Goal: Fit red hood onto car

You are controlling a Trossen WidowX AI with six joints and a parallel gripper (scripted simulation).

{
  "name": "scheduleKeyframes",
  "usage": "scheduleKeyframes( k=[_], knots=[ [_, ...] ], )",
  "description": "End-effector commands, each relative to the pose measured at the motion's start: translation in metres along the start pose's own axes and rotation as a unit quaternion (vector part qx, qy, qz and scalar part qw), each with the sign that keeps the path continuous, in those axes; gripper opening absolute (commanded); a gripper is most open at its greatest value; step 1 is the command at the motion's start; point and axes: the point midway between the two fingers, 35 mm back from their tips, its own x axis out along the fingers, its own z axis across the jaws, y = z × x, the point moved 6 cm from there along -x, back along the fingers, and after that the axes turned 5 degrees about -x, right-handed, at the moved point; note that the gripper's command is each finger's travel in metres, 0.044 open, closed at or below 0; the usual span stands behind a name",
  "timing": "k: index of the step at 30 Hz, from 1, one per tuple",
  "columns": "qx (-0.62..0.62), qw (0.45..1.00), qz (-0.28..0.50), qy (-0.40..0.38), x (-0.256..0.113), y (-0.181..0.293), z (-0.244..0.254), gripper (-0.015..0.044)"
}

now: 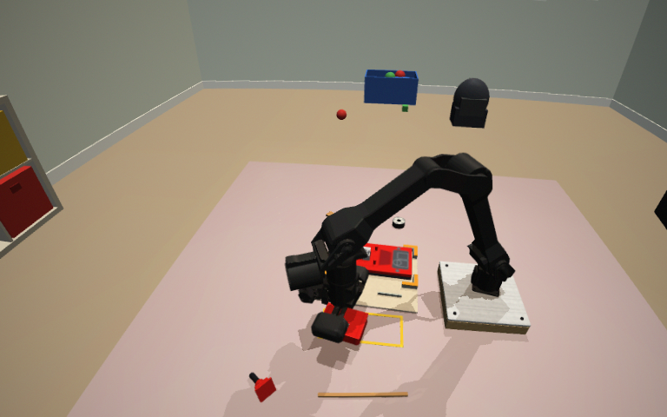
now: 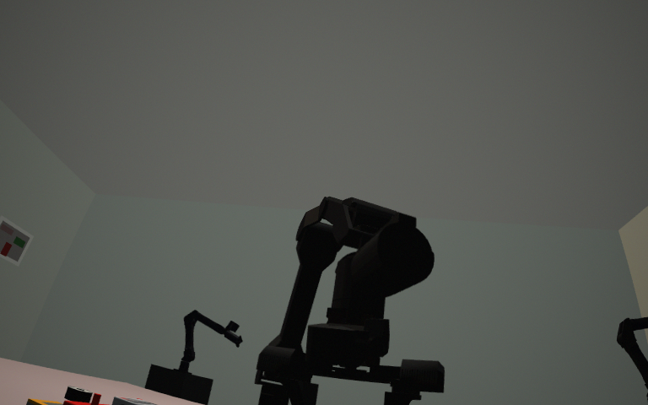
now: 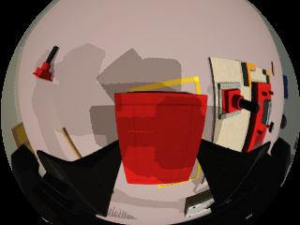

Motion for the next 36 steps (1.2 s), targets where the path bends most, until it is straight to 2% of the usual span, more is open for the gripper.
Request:
scheduleKeyframes(
  k=[1, 15, 21, 36],
  knots=[
    [0.000, 1.000, -0.011, -0.007, -0.025, -0.002, 0.001, 0.0000],
    [0.000, 1.000, -0.011, -0.007, -0.071, -0.001, 0.001, 0.0000],
    [0.001, 1.000, -0.005, -0.003, -0.066, 0.000, 0.000, 0.0000],
    [-0.024, 1.000, -0.006, 0.005, -0.070, -0.020, -0.083, 0.0000]
  ],
)
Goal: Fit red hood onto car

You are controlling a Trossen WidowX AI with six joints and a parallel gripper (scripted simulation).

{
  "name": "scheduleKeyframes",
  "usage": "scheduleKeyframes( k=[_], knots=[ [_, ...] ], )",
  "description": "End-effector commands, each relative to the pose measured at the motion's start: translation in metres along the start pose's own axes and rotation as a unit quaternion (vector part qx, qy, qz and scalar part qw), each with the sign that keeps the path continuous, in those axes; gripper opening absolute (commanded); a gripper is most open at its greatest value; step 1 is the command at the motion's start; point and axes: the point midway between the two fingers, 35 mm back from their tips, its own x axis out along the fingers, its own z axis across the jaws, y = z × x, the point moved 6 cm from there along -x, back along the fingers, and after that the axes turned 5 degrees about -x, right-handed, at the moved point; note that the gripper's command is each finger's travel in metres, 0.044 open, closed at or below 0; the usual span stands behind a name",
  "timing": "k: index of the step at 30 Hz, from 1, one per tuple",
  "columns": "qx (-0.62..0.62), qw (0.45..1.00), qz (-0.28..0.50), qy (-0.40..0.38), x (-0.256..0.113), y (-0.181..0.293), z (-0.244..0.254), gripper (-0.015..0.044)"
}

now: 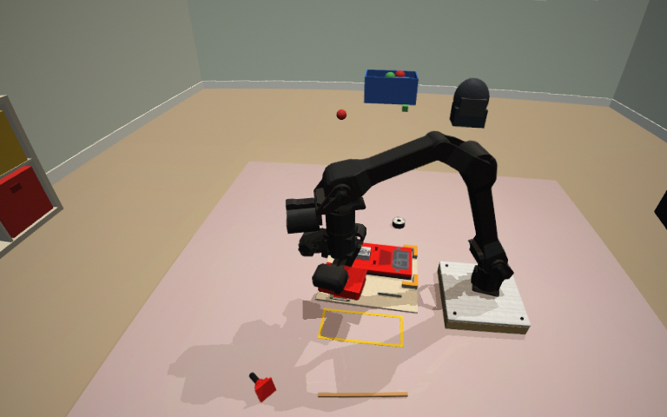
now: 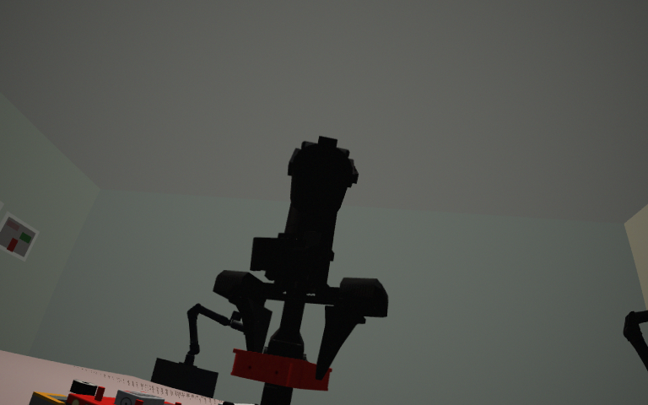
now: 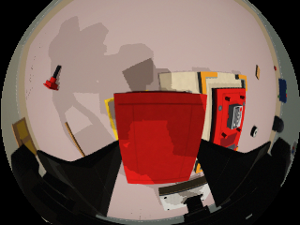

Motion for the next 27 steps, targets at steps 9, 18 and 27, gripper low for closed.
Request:
scheduleKeyframes(
  k=[9, 18, 27],
  knots=[
    [-0.028, 1.000, -0.008, 0.001, -0.005, -0.006, -0.070, 0.0000],
    [-0.047, 0.999, -0.009, 0.002, -0.006, -0.003, -0.119, 0.0000],
    [-0.066, 0.998, -0.011, 0.003, -0.007, 0.008, -0.166, 0.0000]
  ],
)
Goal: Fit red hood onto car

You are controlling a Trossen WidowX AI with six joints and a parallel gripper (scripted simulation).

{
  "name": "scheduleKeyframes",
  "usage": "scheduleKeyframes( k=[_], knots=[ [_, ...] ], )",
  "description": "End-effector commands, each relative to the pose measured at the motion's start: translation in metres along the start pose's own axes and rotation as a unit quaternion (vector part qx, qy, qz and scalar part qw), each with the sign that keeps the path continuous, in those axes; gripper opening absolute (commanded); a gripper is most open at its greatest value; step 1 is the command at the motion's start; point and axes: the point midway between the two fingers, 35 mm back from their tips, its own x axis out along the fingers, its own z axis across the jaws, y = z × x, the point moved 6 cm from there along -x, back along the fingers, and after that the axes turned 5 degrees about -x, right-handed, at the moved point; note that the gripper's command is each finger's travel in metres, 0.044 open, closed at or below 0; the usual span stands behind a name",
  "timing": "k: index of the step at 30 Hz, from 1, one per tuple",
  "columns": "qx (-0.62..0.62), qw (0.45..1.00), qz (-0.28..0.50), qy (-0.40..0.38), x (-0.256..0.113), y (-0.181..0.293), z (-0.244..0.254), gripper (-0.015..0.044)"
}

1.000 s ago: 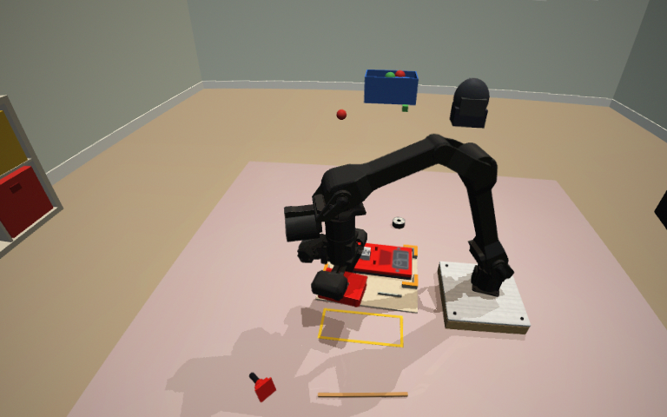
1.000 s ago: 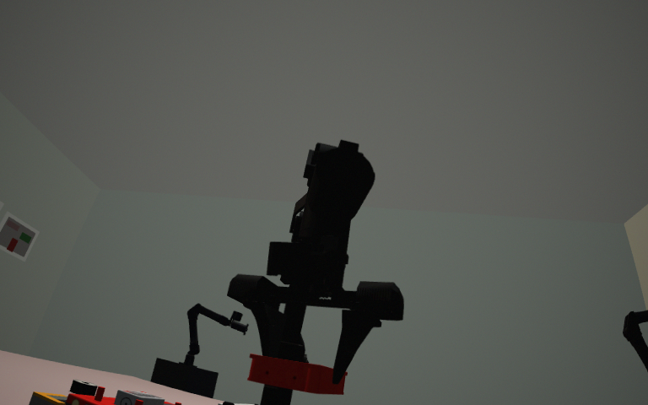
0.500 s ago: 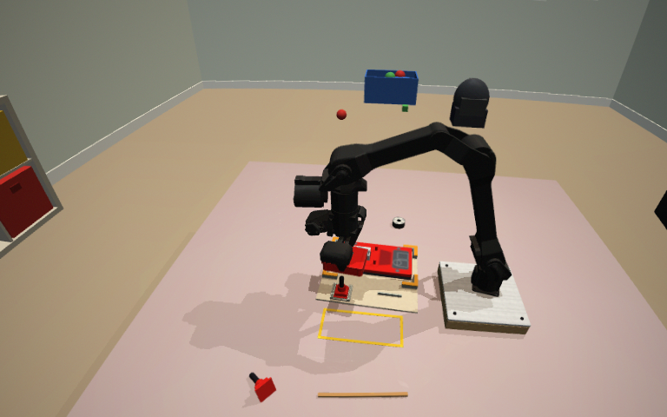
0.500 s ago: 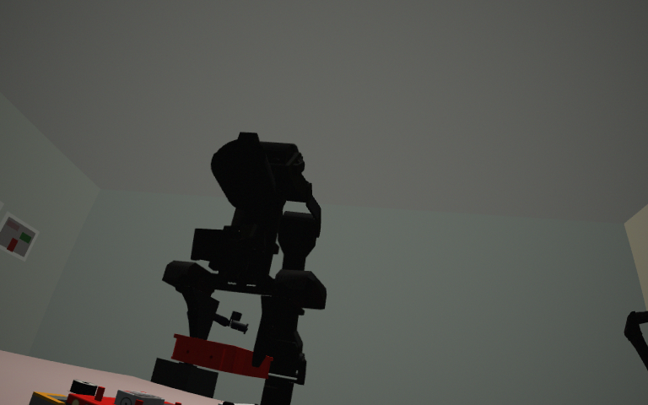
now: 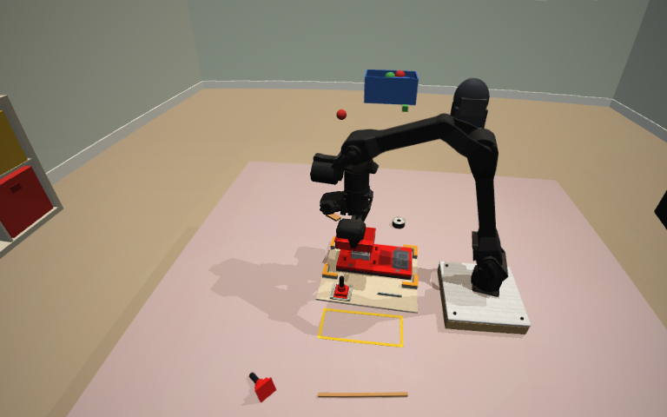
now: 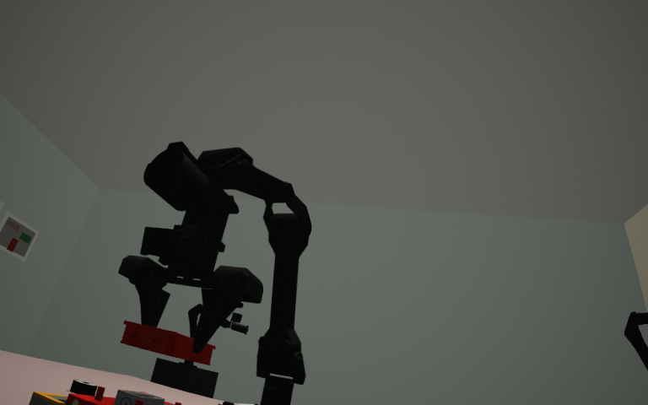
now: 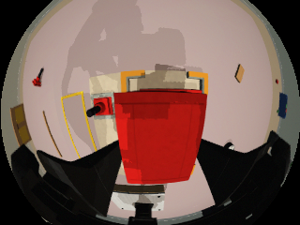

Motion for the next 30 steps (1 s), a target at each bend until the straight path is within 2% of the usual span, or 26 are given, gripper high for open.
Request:
scheduleKeyframes(
  k=[1, 11, 23, 30],
  knots=[
    [-0.011, 1.000, -0.005, 0.003, -0.003, 0.010, -0.022, 0.0000],
    [-0.014, 1.000, -0.006, 0.004, 0.004, 0.013, -0.026, 0.0000],
    [-0.014, 1.000, -0.005, 0.004, 0.046, 0.017, -0.028, 0.0000],
    [-0.014, 1.000, -0.005, 0.004, 0.047, 0.017, -0.028, 0.0000]
  ],
)
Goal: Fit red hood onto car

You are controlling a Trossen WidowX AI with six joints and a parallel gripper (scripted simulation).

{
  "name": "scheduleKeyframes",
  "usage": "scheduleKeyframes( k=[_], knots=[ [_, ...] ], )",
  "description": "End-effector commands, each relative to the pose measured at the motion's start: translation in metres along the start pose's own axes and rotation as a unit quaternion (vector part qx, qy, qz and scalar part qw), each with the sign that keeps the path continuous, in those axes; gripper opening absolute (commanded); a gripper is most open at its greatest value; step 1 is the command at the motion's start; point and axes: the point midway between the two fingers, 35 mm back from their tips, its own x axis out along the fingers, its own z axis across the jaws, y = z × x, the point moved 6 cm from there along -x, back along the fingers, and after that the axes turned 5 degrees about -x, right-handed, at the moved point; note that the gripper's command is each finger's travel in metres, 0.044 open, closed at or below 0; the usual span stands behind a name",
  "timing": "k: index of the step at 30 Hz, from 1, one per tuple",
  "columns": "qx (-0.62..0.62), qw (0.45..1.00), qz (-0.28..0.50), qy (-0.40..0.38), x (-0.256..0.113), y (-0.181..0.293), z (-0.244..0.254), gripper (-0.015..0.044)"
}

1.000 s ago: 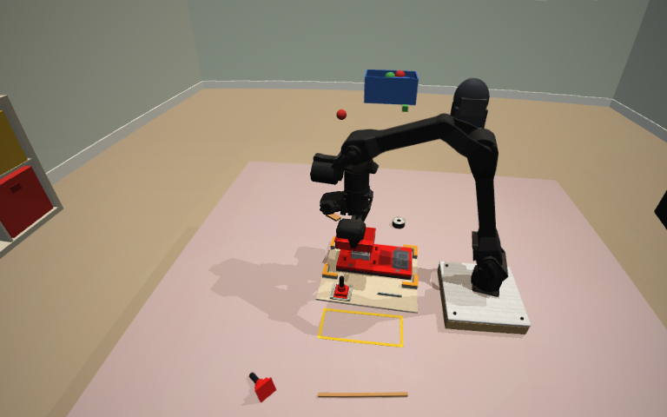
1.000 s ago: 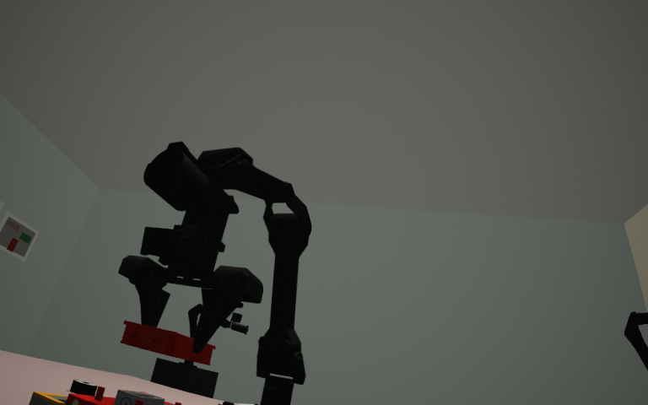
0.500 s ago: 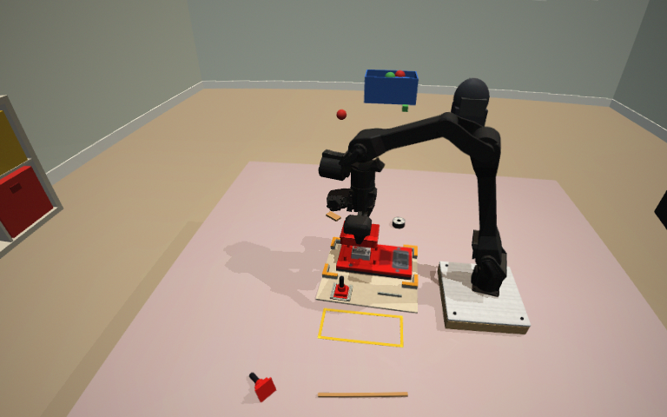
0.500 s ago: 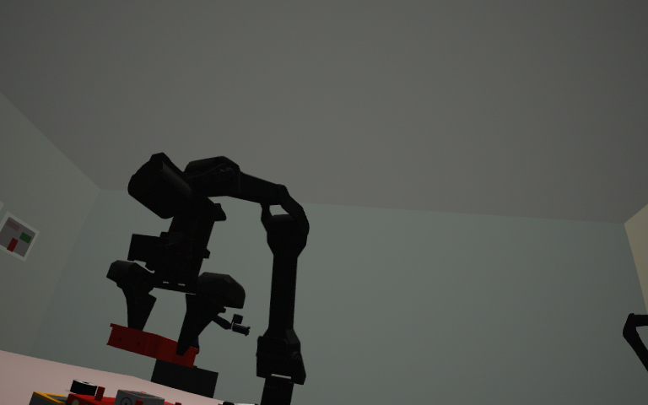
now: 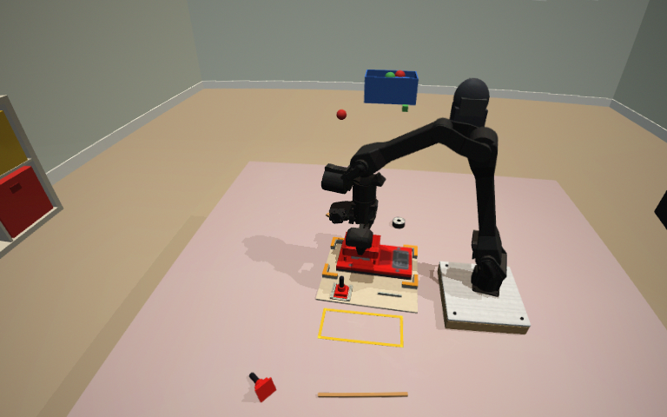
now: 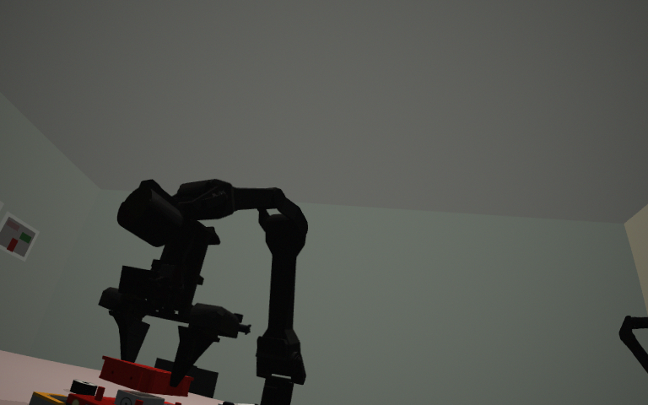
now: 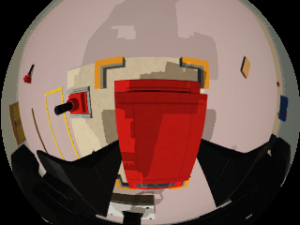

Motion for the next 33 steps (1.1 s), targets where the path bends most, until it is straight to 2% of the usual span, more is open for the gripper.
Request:
scheduleKeyframes(
  k=[1, 33],
  knots=[
    [-0.003, 1.000, 0.001, 0.002, 0.0021, 0.0002, -0.0007, 0.0000],
    [-0.003, 1.000, 0.001, 0.002, 0.0060, -0.0004, -0.0018, 0.0000]
  ],
)
